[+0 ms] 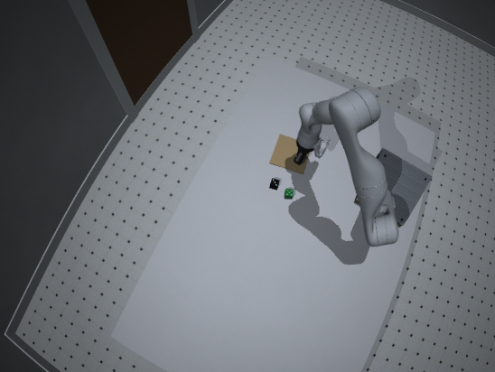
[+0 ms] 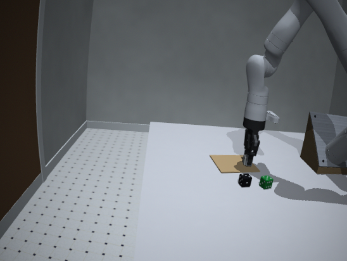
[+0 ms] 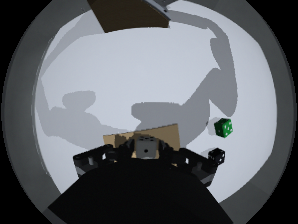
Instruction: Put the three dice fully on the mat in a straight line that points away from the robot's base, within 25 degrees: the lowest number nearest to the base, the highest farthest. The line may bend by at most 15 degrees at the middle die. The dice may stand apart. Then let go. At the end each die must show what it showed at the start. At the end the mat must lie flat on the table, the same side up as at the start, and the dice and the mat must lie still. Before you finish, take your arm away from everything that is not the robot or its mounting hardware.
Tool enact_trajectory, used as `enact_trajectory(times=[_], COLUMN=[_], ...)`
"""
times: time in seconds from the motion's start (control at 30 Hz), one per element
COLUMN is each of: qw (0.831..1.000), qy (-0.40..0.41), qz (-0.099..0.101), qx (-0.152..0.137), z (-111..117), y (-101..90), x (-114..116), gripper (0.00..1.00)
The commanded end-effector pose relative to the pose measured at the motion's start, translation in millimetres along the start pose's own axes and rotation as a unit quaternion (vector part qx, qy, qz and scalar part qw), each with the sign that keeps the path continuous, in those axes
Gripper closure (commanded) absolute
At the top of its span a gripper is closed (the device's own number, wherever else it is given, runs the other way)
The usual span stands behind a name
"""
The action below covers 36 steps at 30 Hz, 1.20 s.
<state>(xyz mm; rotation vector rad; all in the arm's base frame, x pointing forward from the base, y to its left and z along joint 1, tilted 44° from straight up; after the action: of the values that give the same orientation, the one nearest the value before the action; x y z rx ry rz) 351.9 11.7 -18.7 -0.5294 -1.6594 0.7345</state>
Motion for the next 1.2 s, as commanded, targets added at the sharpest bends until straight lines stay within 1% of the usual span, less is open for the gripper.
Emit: enact_trajectory(times=[0.0,0.13,0.27,0.37,0.57,0.63,0.73,0.83,0.93,1.07,1.1,1.17], qw=[1.000,1.000,1.000,1.000,1.000,1.000,1.000,1.000,1.000,1.000,1.000,1.000], qy=[0.000,0.000,0.000,0.000,0.000,0.000,0.000,0.000,0.000,0.000,0.000,0.000], qz=[0.001,0.001,0.001,0.001,0.001,0.001,0.001,0.001,0.001,0.001,0.001,0.001], qx=[-0.001,-0.001,-0.001,-0.001,-0.001,-0.001,-0.001,-0.001,-0.001,-0.001,-0.001,-0.001], z=[0,0,0,0,0,0,0,0,0,0,0,0], y=[-0.9,-2.4,-12.0,-24.8,-57.4,-57.4,-72.2,-83.0,-88.9,-90.6,-90.6,-90.6], x=[0,0,0,0,0,0,0,0,0,0,0,0], gripper=[0.54,0.54,0.54,0.54,0.54,0.54,0.54,0.54,0.54,0.54,0.00,0.00])
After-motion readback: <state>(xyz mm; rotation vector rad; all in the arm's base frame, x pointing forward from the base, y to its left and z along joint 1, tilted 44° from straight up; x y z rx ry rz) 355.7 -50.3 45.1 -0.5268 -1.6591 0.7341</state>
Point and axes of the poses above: the point where the finger pads meet when closed, its own y axis out along the fingers, its own x axis across the jaws, z = x × y, the point moved 4 cm from there along -y, back along the fingers, and after that the axes turned 13 degrees about -y, right-handed, at the moved point
